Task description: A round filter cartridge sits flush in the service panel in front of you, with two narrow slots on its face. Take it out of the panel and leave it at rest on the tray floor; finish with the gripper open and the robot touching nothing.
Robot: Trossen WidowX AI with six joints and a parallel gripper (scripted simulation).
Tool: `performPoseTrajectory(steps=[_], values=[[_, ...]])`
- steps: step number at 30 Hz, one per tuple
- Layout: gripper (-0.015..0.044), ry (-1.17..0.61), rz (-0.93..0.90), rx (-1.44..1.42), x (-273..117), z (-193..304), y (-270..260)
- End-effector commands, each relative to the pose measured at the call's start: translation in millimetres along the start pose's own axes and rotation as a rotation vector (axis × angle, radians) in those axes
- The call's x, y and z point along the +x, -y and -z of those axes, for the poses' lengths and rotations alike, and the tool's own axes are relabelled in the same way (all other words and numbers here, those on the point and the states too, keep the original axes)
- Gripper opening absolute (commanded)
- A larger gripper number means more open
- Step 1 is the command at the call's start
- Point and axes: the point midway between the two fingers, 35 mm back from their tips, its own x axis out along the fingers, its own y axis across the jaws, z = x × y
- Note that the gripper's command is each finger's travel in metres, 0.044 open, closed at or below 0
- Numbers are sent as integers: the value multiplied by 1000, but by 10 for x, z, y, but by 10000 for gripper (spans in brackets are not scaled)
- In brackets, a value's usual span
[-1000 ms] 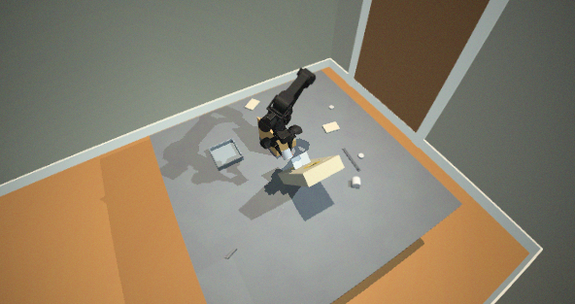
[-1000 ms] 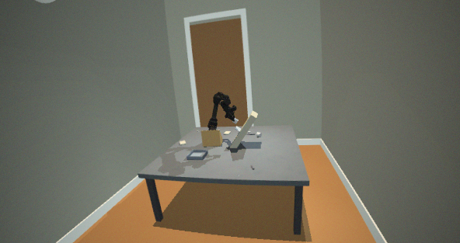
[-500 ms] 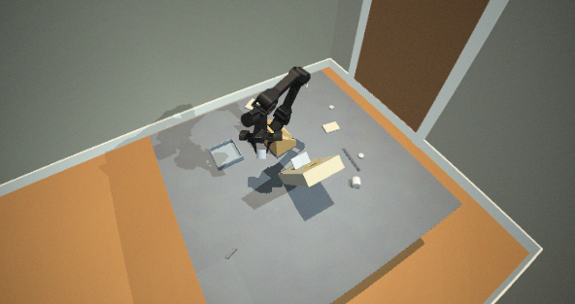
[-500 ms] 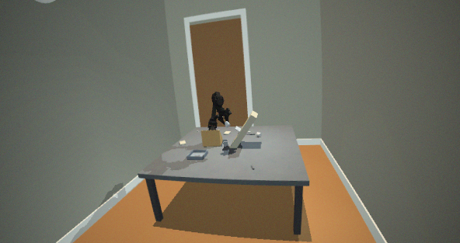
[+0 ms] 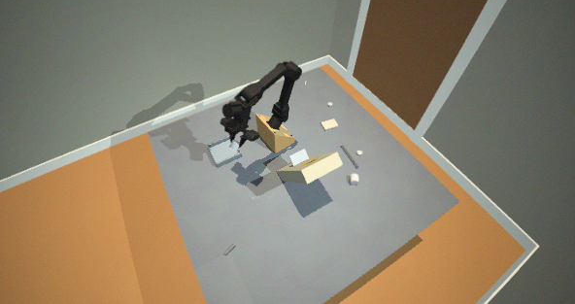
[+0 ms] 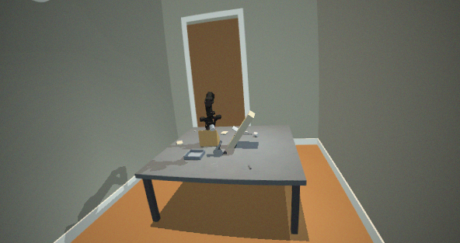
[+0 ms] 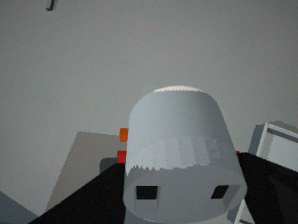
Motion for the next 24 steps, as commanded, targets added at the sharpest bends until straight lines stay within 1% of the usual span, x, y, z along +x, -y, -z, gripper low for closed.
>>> performPoseTrajectory(steps=[1, 12, 24], values=[[0, 5, 21, 29, 42, 1, 85], [0, 19, 172, 273, 503, 366, 956], [0, 3, 334, 547, 915, 1083, 1624]])
